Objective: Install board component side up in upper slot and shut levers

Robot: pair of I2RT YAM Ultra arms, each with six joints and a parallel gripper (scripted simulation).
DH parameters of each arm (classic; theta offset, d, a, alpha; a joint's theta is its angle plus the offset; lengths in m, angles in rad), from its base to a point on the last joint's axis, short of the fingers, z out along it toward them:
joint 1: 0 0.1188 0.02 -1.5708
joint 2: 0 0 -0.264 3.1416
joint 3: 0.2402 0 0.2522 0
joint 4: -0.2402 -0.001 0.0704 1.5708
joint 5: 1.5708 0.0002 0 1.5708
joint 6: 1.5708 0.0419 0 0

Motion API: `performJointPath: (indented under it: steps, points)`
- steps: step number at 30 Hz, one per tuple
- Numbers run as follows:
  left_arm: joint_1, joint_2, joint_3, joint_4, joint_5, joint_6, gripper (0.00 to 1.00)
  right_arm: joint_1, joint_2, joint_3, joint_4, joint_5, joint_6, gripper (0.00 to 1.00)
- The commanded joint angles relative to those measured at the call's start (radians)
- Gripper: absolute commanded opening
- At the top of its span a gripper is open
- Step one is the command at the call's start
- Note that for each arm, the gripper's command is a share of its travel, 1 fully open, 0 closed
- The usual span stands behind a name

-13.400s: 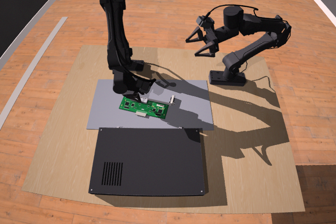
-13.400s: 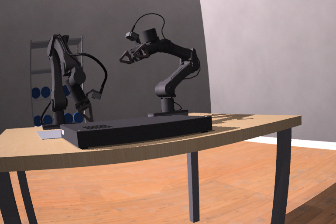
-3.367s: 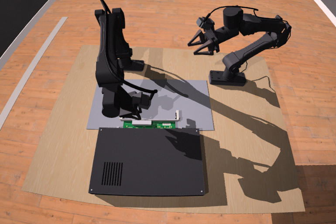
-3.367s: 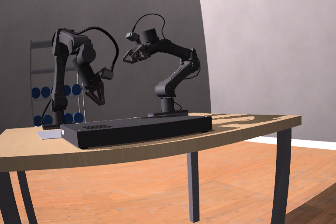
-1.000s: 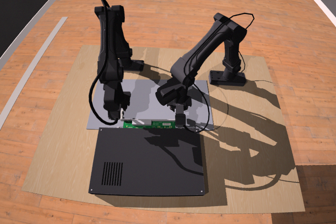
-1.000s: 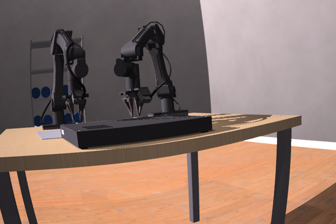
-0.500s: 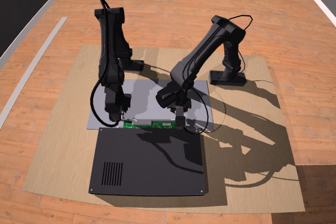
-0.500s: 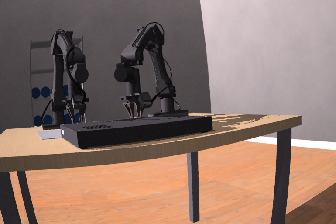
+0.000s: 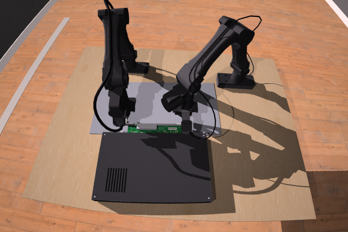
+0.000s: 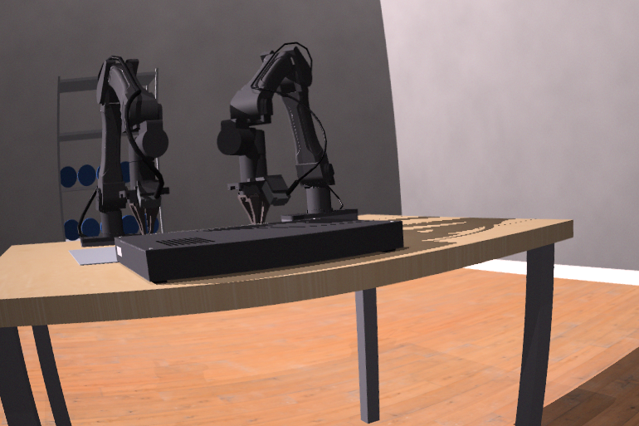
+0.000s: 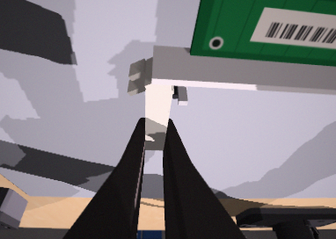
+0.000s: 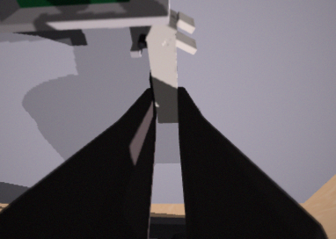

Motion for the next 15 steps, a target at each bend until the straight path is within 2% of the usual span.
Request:
performJointPath:
  steps: [1, 9, 10, 11, 15]
  points:
    - [0.002, -0.017, -0.012, 0.022, -0.008, -0.008, 0.09, -0.005, -0.005, -0.005, 0.011, 0.001, 0.001, 0.11]
    - [0.002, -0.009, -0.001, 0.009, -0.002, -0.002, 0.01, -0.002, -0.009, -0.018, 0.024, 0.001, 0.010, 0.02]
    - [0.002, -0.009, -0.001, 0.009, -0.002, -0.002, 0.03, -0.002, -0.009, -0.018, 0.024, 0.001, 0.010, 0.00]
    - [0.009, -0.020, -0.013, 0.022, -0.007, 0.019, 0.03, -0.002, -0.009, -0.018, 0.024, 0.001, 0.010, 0.03]
    - [0.013, -0.025, -0.021, 0.023, -0.010, 0.093, 0.03, -0.015, -0.010, -0.017, 0.023, -0.005, -0.081, 0.03]
